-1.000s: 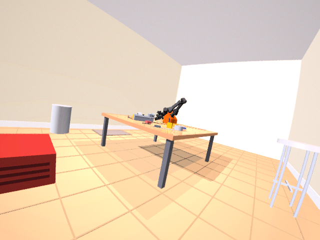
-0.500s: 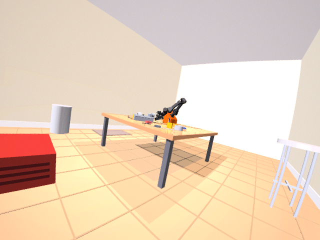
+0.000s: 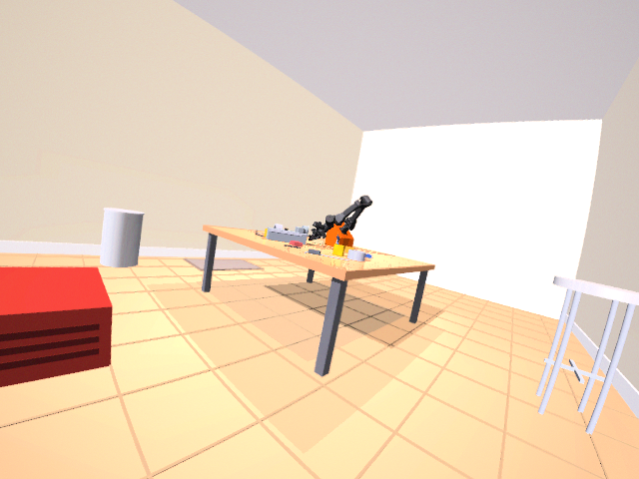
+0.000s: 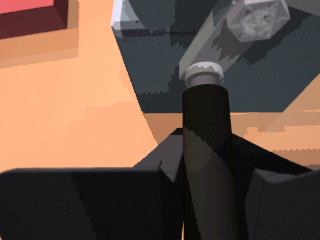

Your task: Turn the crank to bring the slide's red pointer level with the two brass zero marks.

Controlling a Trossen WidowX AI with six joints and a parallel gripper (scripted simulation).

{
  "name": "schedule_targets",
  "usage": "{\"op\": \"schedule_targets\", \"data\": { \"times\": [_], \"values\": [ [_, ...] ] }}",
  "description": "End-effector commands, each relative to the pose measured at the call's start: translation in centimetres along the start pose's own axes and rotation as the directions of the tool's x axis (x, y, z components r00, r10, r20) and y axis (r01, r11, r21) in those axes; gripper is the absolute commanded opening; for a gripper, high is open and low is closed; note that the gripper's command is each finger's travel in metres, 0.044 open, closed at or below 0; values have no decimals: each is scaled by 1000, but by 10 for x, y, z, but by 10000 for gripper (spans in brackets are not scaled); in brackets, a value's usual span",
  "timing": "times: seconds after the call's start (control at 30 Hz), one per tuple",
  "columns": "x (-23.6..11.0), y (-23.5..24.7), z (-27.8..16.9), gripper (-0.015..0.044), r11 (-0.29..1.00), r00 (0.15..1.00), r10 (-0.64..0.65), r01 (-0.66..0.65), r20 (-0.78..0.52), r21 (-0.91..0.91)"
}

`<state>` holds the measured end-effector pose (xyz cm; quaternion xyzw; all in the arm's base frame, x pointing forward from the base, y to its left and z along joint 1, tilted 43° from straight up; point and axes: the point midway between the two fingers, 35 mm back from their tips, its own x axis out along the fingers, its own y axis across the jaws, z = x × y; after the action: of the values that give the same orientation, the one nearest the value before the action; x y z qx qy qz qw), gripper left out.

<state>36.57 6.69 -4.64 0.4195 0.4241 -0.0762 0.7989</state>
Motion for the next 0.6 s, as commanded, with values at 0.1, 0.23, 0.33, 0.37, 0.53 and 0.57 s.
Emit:
{"op": "schedule_targets", "data": {
  "times": [0.1,0.23,0.33,0.37,0.53,0.57],
  "values": [
    [2,-9,-3,0,1000,1000,-24,24,-7,4],
    [2,-10,-3,0,1000,1000,-24,24,-7,4],
    [2,-10,-3,0,1000,1000,-24,24,-7,4],
    [2,-10,-3,0,1000,1000,-24,24,-7,4],
    [3,-11,-3,0,1000,1000,-24,24,-7,4],
    [3,-11,-3,0,1000,1000,-24,24,-7,4]
  ]
}}
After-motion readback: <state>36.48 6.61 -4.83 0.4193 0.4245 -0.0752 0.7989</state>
